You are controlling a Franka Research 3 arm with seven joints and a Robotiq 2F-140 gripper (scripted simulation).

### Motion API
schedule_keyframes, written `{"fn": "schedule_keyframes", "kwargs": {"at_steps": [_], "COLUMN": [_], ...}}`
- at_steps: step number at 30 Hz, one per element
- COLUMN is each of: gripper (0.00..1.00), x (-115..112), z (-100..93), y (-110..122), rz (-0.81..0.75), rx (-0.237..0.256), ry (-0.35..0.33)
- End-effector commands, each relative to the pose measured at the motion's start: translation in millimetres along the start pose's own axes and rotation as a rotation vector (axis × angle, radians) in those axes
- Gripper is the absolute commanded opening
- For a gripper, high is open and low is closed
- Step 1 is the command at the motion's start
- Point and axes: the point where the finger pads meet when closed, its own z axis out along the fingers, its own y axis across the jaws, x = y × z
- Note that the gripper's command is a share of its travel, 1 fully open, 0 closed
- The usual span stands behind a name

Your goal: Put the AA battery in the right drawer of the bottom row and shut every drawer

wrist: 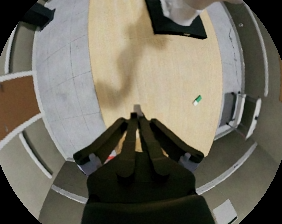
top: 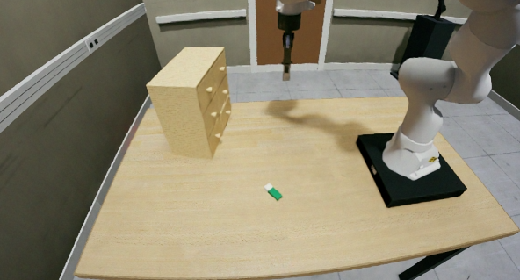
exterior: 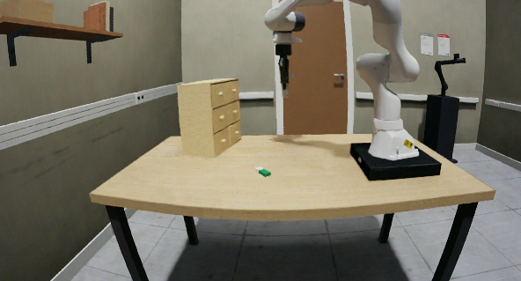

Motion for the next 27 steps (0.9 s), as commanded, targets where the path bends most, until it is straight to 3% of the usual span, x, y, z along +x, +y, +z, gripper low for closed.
{"fn": "schedule_keyframes", "kwargs": {"at_steps": [1,9,10,27], "gripper": [0.10,0.10,1.00,1.00], "x": [-0.9,-0.9,-0.1,-0.1], "z": [-0.9,-0.9,-0.1,-0.1], "y": [1.1,1.1,0.0,0.0], "rz": [0.006,0.006,0.002,0.002], "rx": [0.000,0.000,0.000,0.000], "ry": [0.000,0.000,0.000,0.000]}}
